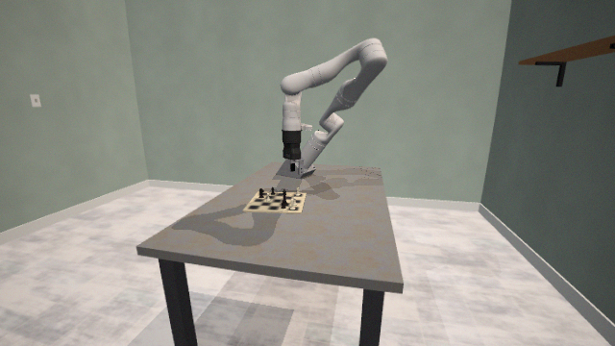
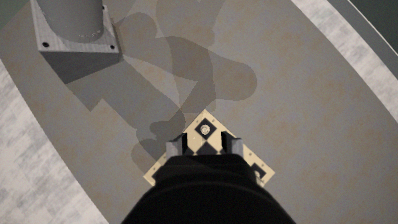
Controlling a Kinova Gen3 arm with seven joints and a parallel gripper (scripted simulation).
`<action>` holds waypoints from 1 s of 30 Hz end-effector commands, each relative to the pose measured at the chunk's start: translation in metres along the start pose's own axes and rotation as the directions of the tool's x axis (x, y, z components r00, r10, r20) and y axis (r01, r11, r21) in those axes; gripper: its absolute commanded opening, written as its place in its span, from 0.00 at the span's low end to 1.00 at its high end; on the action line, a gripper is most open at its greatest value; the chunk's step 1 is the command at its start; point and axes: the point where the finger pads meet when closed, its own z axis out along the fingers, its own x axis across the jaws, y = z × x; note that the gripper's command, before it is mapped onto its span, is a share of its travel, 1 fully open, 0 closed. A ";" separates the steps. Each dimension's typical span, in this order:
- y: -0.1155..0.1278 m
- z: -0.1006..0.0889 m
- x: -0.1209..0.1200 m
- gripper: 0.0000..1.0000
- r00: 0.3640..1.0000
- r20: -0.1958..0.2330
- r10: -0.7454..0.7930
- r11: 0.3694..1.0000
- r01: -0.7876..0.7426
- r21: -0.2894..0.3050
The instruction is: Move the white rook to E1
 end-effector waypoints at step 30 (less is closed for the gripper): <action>0.000 -0.077 -0.001 1.00 1.000 -0.001 0.004 1.000 -0.004 -0.003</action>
